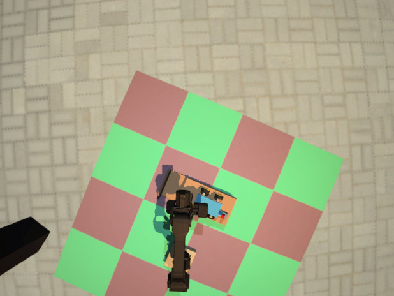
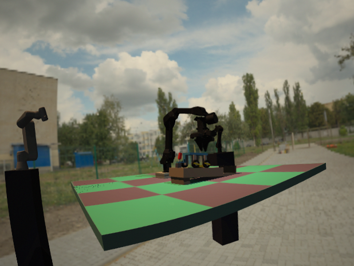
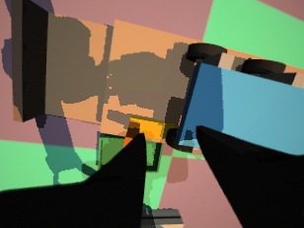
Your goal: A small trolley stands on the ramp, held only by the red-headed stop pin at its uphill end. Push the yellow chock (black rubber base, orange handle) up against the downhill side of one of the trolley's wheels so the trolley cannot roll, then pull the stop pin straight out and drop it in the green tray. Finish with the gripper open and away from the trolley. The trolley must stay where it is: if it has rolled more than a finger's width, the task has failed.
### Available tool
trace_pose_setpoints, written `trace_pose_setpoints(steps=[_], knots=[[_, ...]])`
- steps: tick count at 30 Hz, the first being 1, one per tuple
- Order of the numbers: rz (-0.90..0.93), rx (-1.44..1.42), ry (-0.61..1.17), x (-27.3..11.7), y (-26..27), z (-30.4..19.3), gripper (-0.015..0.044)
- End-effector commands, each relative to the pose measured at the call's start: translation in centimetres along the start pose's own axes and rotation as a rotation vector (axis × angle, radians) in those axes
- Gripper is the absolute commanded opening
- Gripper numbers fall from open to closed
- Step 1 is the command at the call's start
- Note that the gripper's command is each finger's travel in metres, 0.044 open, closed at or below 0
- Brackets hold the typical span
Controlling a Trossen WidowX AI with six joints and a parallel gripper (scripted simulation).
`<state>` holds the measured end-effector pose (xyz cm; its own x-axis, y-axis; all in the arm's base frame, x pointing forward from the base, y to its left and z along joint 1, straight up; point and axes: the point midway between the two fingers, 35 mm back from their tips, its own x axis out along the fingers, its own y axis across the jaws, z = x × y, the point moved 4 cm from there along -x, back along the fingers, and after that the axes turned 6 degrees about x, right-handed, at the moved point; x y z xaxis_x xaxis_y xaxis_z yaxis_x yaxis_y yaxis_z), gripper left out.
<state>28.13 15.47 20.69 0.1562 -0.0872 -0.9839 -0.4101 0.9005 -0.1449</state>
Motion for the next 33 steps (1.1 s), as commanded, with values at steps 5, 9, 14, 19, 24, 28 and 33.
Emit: trace_pose_setpoints(steps=[5,9,14,19,24,28,33], knots=[[-0.045,-0.273,0.02,-0.4,-3.3,0.1,0.019],[-0.061,-0.426,0.043,-0.5,-5.1,0.0,0.019],[-0.076,-0.616,0.079,-0.6,-7.4,-0.3,0.019],[-0.082,-0.806,0.119,-0.7,-9.6,-0.7,0.019],[-0.077,-0.996,0.164,-0.9,-11.8,-1.3,0.019],[-0.065,-1.149,0.202,-1.1,-13.5,-1.9,0.019],[-0.054,-1.244,0.226,-1.2,-14.5,-2.3,0.019]])
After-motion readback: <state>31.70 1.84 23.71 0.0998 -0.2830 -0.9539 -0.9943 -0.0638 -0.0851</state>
